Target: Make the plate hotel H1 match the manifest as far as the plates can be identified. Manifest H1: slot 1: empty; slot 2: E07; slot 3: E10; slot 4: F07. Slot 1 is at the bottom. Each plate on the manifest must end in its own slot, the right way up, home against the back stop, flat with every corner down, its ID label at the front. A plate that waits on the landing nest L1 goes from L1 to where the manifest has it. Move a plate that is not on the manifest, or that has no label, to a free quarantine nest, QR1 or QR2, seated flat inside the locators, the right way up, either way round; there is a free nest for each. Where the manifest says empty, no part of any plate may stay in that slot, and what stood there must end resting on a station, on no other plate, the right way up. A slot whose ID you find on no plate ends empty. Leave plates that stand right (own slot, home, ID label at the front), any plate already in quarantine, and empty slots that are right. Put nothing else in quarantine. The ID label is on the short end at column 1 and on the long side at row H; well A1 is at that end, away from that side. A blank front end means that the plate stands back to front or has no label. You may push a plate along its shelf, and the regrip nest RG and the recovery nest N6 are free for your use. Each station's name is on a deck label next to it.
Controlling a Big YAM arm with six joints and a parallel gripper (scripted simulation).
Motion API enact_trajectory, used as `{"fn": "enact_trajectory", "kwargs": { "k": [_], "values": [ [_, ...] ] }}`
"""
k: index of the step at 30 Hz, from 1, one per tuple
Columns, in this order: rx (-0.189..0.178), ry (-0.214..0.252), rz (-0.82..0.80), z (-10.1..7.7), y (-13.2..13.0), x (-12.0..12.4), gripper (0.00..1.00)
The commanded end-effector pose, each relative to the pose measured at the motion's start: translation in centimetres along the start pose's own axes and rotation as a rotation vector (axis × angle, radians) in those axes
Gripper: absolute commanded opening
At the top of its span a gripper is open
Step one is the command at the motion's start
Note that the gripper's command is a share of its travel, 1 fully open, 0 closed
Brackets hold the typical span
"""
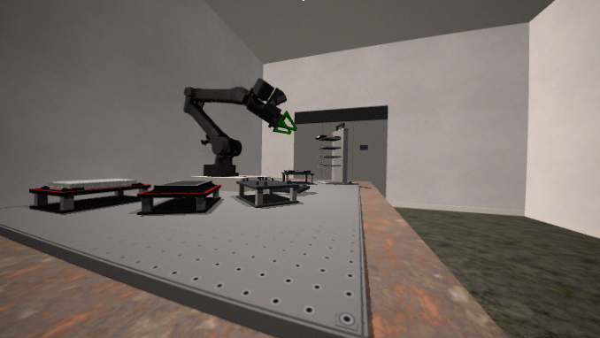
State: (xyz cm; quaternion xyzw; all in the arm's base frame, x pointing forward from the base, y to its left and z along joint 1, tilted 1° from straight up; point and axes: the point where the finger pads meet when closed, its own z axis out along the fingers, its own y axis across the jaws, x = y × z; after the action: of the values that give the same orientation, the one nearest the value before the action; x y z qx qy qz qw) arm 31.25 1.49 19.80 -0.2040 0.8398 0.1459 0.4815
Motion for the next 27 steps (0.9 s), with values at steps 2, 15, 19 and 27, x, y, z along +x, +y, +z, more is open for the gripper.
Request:
{"fn": "enact_trajectory", "kwargs": {
  "k": [2,15,19,27],
  "values": [
    [0.034,-0.033,-0.07,-1.8,-2.2,-3.1,1.0],
    [0.036,-0.025,-0.073,-3.8,-4.7,-1.8,1.0],
    [0.005,-0.006,-0.057,-1.9,-3.5,2.0,1.0],
    [0.025,-0.02,-0.062,-2.3,-4.1,1.1,1.0]
  ]
}}
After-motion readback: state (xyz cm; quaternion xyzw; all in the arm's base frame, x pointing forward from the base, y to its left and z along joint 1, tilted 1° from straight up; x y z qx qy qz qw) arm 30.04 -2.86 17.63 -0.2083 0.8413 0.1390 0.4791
